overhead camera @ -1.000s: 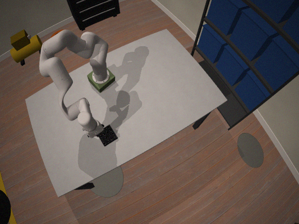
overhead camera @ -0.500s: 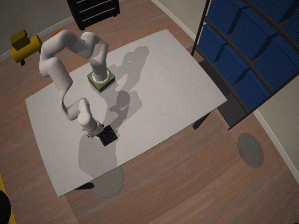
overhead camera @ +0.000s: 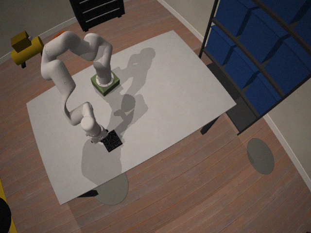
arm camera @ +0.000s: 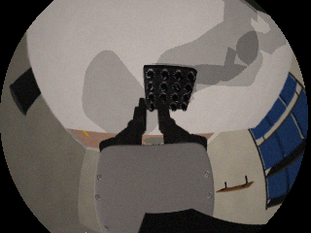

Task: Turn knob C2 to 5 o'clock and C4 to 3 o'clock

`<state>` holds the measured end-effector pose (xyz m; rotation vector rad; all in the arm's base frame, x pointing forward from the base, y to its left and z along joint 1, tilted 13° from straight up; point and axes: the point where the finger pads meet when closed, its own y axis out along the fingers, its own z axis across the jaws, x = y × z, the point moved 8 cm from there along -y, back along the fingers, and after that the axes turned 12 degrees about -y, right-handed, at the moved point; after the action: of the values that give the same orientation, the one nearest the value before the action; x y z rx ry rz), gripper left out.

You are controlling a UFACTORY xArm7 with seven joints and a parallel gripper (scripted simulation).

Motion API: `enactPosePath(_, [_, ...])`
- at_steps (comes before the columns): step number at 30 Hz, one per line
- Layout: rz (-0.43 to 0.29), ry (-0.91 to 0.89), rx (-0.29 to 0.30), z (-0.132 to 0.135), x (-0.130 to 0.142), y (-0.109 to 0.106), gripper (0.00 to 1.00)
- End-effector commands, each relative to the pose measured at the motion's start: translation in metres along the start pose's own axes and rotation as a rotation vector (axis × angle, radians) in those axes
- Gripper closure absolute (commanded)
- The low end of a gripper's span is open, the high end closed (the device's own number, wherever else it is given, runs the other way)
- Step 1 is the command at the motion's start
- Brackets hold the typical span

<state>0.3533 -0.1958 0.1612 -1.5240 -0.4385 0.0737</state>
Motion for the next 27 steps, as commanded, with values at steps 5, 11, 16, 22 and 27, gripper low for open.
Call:
enactPosePath(5, [-0.002,-0.001,-0.003,-0.001,0.001,0.003,0.81])
enactPosePath(11, [-0.002,-0.001,-0.003,-0.001,0.001,0.008,0.81])
enactPosePath(16, [-0.001,-0.001,-0.003,-0.001,0.001,0.013,0.81])
enactPosePath(22, [-0.001,-0.001,-0.003,-0.001,0.001,0.020,0.81])
enactPosePath(27, [-0.001,-0.001,-0.003,-0.001,0.001,0.026,0.81])
